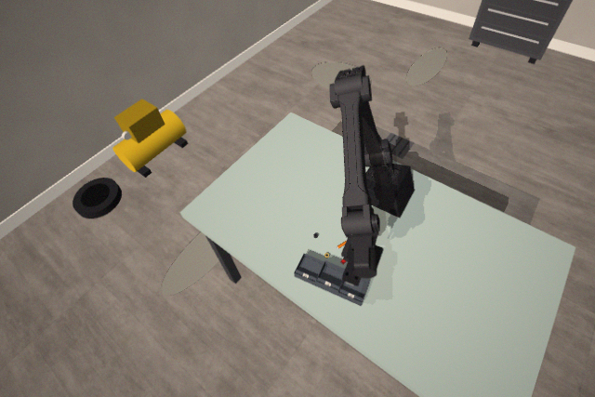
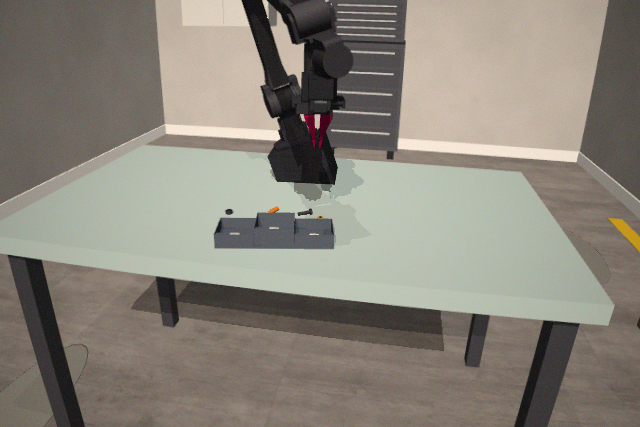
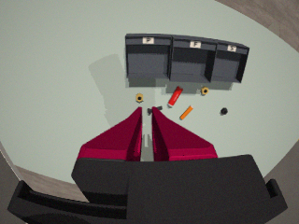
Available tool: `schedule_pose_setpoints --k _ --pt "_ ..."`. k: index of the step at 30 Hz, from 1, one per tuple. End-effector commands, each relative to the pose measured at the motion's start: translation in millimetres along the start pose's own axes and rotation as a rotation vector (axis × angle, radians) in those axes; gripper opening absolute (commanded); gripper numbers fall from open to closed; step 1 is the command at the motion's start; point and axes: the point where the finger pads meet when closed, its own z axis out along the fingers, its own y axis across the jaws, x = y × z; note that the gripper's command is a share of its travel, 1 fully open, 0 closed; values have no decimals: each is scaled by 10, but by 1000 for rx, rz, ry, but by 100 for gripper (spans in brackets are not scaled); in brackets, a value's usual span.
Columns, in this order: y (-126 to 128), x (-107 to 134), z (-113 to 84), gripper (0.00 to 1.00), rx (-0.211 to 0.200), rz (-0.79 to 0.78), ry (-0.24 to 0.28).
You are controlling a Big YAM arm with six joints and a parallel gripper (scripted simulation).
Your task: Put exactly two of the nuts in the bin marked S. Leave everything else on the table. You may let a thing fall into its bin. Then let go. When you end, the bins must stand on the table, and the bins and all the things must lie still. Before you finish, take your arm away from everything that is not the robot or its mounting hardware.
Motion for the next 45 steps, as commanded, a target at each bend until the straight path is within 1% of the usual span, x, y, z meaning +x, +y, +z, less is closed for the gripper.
schedule_pose_setpoints --k 1,27,28,39,41,42,45 --pt "-94 -219 -281 8 -26 55 -73" --pt "-121 -268 -321 8 -27 47 -84" --pt "-102 -41 -73 30 -15 9 -46" --pt "75 500 662 30 -15 -6 -47" --pt "75 500 662 30 -15 -6 -47" --pt "94 552 737 30 -14 -9 -46" --pt "173 744 1048 30 -5 -25 -18"
